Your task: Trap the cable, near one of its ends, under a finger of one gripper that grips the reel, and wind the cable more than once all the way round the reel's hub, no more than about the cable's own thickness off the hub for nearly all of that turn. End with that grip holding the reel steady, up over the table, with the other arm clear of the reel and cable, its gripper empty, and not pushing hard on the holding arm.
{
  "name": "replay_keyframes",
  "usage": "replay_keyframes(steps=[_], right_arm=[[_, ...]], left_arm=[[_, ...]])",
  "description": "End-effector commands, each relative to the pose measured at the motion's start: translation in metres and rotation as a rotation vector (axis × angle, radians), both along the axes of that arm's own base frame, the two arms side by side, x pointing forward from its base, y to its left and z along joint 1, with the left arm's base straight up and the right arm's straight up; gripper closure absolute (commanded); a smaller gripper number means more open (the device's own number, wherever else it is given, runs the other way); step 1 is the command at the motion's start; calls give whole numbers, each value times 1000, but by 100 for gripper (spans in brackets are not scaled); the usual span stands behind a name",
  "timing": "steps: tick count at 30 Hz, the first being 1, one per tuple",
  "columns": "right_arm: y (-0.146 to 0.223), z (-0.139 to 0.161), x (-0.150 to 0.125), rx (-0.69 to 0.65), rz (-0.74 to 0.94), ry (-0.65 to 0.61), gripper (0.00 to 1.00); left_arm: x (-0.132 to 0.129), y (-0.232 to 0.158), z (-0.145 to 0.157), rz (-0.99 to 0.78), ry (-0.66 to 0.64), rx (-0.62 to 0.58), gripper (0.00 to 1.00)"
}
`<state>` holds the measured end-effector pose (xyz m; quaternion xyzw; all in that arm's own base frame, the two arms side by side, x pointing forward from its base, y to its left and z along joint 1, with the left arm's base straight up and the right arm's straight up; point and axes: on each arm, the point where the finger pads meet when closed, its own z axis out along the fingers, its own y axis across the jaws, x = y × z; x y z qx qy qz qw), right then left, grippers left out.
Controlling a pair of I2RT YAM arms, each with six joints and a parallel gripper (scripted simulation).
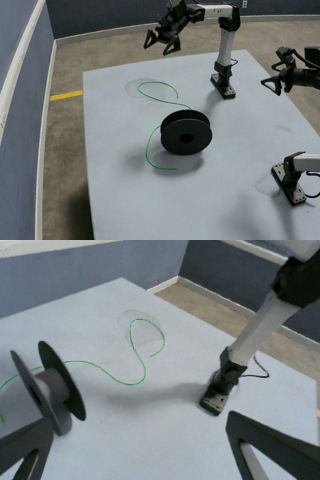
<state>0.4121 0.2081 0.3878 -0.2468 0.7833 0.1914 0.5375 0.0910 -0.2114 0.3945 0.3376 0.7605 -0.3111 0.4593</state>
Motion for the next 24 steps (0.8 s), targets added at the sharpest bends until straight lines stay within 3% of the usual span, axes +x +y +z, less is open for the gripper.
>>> replay_keyframes(steps=[1,11,14,24], right_arm=[[-22,45,-32,8,-57,-23,0],[-78,142,-130,65,-158,-170,0],[-82,144,-135,65,-167,-171,0],[-130,188,-225,121,-239,-281,0]], left_arm=[[-14,-2,26,-115,-27,-2,0],[-42,15,109,-304,-128,-138,0],[-45,16,115,-320,-138,-147,0],[-66,39,167,-442,-239,-253,0]])
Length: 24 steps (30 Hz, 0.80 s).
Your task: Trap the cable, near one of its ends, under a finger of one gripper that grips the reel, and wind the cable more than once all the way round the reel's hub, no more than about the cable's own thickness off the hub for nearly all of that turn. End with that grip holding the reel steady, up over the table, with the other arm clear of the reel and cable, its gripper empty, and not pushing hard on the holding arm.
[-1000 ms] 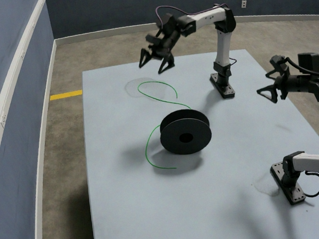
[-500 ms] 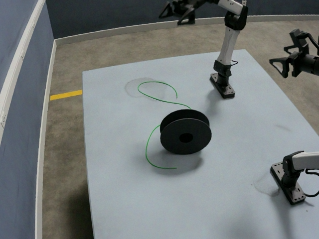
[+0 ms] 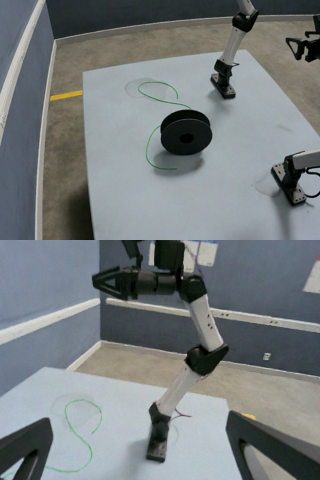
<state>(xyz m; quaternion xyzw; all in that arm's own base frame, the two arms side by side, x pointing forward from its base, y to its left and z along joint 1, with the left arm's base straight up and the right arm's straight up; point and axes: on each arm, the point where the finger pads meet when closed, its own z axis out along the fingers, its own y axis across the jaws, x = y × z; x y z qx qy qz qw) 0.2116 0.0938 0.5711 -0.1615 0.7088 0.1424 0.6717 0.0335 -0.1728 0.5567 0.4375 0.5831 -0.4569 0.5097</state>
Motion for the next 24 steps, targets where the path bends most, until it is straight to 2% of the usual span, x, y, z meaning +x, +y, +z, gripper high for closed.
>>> replay_keyframes(steps=[1,4,8,11,24], right_arm=[[-19,6,-31,20,-39,-5,0],[-28,10,-47,30,-51,-22,0],[-27,8,-47,26,-50,-10,0],[-37,16,-68,44,-57,-50,0],[-37,18,-67,48,-60,-56,0]], left_arm=[[-10,2,8,-63,-53,14,0],[-14,7,16,-83,-72,-5,0],[-16,9,20,-92,-81,-15,0],[-17,12,24,-100,-92,-26,0],[-19,14,28,-110,-101,-36,0]])
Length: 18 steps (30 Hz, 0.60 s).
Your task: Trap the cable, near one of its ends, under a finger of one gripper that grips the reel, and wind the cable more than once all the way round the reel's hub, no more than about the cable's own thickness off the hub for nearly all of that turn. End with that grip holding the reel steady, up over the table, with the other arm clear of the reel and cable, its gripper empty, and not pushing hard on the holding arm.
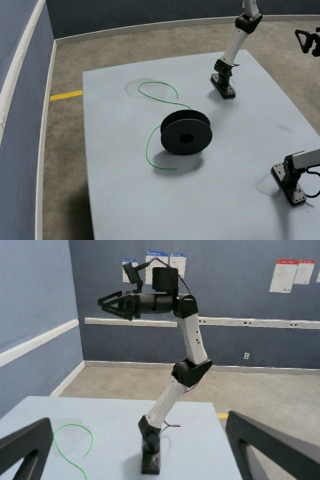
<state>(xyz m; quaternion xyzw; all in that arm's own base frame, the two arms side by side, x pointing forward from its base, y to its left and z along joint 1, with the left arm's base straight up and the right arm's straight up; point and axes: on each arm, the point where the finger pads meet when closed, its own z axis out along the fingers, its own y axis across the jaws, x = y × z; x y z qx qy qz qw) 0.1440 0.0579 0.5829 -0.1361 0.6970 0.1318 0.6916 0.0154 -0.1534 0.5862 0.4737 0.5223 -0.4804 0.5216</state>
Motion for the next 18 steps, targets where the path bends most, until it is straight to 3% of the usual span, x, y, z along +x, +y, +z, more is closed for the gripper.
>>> replay_keyframes(steps=[1,18], right_arm=[[-1,7,1,20,-7,-17,0],[-2,7,1,19,-11,-17,0]], left_arm=[[-1,-6,-3,-1,-13,23,0],[3,-5,-2,29,-13,22,0]])
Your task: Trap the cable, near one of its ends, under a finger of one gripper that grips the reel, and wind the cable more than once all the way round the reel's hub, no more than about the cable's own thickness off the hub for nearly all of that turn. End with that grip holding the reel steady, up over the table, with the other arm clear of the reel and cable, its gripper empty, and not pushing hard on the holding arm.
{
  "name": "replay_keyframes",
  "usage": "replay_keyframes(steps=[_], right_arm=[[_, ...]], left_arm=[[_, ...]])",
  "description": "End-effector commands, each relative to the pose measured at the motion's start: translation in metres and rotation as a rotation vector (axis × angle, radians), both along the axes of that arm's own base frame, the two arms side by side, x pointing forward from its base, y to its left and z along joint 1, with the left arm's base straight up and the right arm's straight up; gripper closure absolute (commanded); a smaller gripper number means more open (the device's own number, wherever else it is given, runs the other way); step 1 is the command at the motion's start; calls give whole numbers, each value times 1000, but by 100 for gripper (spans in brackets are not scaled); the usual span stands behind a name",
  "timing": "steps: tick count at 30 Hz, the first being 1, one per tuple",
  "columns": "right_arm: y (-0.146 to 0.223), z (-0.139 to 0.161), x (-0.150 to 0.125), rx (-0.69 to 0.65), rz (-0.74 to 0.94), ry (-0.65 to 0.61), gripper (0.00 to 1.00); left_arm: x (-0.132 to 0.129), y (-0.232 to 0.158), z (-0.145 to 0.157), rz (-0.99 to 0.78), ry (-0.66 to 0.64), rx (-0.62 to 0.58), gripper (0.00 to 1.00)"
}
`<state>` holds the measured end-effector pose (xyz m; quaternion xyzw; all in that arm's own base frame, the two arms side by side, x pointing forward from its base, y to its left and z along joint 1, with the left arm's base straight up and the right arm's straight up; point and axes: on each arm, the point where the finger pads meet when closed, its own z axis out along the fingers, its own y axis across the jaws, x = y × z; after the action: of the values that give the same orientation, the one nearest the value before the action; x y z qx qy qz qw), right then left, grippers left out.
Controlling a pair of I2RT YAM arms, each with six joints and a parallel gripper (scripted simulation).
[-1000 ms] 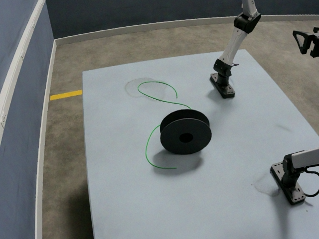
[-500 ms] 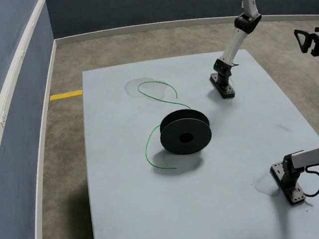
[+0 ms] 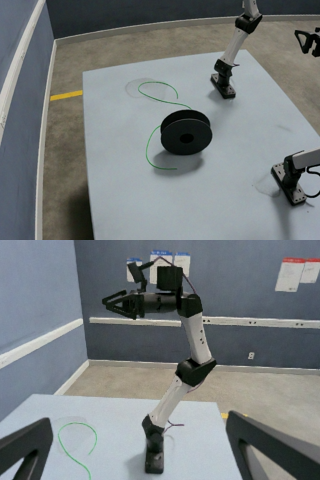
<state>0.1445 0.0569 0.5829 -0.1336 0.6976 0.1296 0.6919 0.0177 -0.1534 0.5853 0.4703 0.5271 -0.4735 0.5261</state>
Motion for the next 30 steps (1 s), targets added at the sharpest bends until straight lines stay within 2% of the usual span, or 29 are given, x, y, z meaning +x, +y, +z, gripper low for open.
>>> replay_keyframes(steps=[1,15,30], right_arm=[[-1,7,1,19,-5,-17,0],[-5,7,2,19,-33,-18,0],[-9,7,3,19,-58,-18,0]], left_arm=[[2,-5,-1,14,-10,18,0],[18,-2,-1,115,-9,18,0],[54,11,-1,358,-6,19,0]])
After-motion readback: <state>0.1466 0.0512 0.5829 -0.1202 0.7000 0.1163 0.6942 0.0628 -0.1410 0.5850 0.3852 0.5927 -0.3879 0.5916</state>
